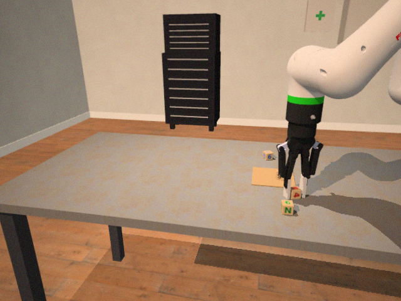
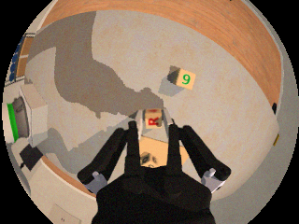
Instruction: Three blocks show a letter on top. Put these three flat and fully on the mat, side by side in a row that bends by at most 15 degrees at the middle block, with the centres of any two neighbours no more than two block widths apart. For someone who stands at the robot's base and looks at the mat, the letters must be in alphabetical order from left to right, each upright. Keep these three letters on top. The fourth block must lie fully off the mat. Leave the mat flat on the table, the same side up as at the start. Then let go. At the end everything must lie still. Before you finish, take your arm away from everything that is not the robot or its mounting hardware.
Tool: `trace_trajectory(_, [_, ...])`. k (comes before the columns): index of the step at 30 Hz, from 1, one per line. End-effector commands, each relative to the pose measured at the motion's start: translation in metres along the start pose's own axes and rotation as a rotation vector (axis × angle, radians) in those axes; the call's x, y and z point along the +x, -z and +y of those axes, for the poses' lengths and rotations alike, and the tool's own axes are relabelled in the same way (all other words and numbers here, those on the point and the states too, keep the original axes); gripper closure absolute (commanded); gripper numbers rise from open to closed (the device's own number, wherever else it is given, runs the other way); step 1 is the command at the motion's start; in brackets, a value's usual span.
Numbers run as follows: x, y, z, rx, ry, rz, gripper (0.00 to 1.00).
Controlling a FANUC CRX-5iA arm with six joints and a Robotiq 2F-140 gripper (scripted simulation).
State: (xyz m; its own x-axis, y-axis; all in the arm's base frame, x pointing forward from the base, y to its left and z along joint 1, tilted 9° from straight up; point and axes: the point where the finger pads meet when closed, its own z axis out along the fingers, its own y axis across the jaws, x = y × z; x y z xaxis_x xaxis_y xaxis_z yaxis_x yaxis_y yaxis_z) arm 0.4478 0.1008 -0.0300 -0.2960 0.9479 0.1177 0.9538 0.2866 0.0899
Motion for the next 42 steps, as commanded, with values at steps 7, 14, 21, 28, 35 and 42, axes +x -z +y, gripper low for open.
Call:
trace_trajectory(7, [-0.0001, 0.0001, 0.0002, 0.0, 0.0, 0.0, 0.72])
trace_trajectory(14, [-0.0001, 0.0001, 0.0002, 0.0, 0.0, 0.0, 0.84])
trace_trajectory(21, [-0.0001, 0.0001, 0.0002, 0.0, 0.0, 0.0, 0.84])
trace_trajectory(28, [-0.0001, 0.0001, 0.0002, 0.0, 0.0, 0.0, 0.84])
trace_trajectory(35, [-0.0001, 0.0001, 0.0002, 0.0, 0.0, 0.0, 0.84])
trace_trajectory(42, [-0.0001, 0.0002, 0.0002, 0.0, 0.0, 0.0, 0.84])
